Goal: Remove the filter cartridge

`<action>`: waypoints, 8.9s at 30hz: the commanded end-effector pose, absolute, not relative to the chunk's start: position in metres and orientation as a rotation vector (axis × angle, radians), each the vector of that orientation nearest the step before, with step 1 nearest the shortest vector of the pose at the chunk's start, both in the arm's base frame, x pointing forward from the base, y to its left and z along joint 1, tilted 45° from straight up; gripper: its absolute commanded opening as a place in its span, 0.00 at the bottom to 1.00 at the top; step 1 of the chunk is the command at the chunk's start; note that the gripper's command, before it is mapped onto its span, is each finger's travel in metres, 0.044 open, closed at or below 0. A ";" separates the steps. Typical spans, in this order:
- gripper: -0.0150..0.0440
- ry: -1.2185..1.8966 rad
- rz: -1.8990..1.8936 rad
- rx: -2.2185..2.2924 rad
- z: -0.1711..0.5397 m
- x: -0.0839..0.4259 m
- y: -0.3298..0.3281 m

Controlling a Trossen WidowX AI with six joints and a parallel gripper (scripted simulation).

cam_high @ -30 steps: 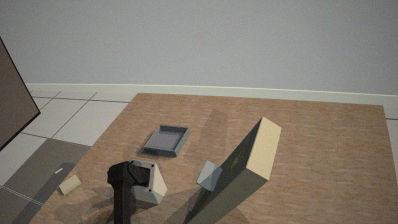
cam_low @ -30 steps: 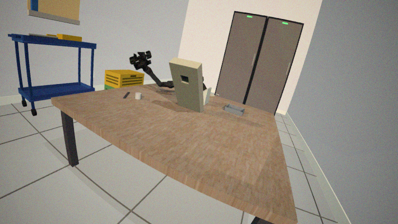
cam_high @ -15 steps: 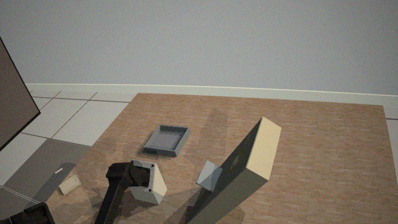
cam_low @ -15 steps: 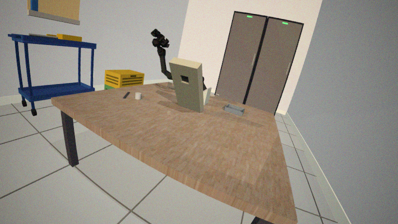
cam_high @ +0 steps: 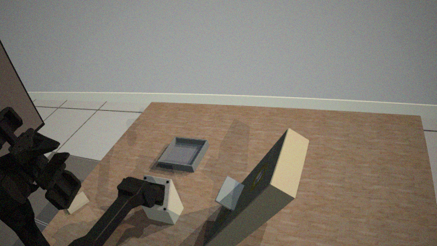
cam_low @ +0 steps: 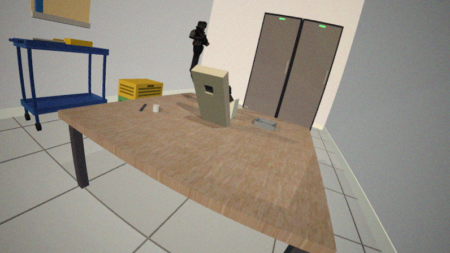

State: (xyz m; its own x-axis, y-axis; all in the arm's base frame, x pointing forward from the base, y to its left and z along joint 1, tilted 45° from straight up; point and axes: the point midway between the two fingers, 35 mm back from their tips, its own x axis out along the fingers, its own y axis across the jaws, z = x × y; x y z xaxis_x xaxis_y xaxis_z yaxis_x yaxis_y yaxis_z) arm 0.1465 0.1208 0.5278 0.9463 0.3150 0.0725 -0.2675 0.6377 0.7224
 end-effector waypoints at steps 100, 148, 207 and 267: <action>0.41 0.648 -0.040 -1.406 0.127 0.325 0.121; 0.36 0.643 -0.048 -1.411 0.122 0.335 0.117; 0.25 0.429 -0.418 -0.017 0.121 0.333 0.118; 0.41 0.444 -0.403 -0.088 0.099 0.239 0.097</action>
